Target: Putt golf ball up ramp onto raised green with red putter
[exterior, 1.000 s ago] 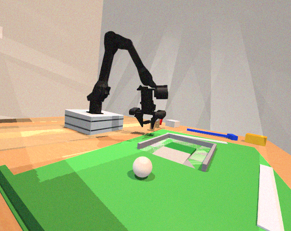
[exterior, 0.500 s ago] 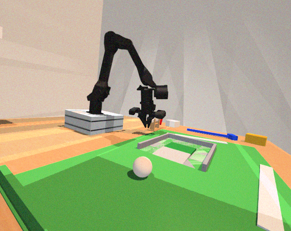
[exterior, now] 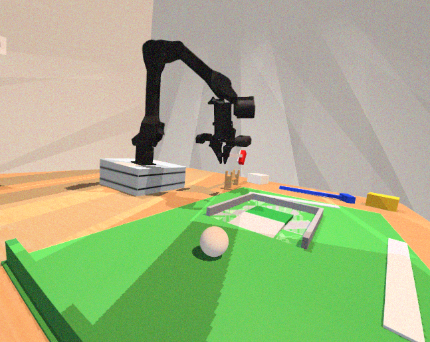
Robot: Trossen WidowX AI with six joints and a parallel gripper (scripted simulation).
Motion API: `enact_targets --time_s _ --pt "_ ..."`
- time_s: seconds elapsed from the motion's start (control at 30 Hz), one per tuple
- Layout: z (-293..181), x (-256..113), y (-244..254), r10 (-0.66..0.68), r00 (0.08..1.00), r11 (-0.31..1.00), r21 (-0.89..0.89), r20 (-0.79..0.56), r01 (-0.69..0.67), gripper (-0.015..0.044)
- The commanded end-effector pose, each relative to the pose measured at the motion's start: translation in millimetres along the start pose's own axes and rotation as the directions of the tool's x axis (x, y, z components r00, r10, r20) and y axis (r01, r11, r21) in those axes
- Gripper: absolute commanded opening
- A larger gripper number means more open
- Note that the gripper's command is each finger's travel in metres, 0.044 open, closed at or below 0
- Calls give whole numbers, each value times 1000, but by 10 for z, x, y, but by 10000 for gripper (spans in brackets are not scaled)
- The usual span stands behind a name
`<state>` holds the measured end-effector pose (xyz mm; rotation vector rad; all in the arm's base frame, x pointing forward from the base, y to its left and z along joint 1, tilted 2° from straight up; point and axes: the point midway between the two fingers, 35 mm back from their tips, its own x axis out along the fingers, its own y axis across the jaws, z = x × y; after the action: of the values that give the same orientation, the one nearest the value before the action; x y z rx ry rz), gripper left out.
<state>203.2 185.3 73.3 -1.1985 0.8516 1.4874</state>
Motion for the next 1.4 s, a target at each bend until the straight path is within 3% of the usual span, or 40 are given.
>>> enact_targets --time_s 0.0,0.7,1.37 --pt "61 -203 18 -4 1000 1000 0 12 4 0" --pt "-795 -357 -398 -88 993 933 342 -83 111 0" --pt "-1820 -699 -488 -98 979 698 689 -178 195 0"
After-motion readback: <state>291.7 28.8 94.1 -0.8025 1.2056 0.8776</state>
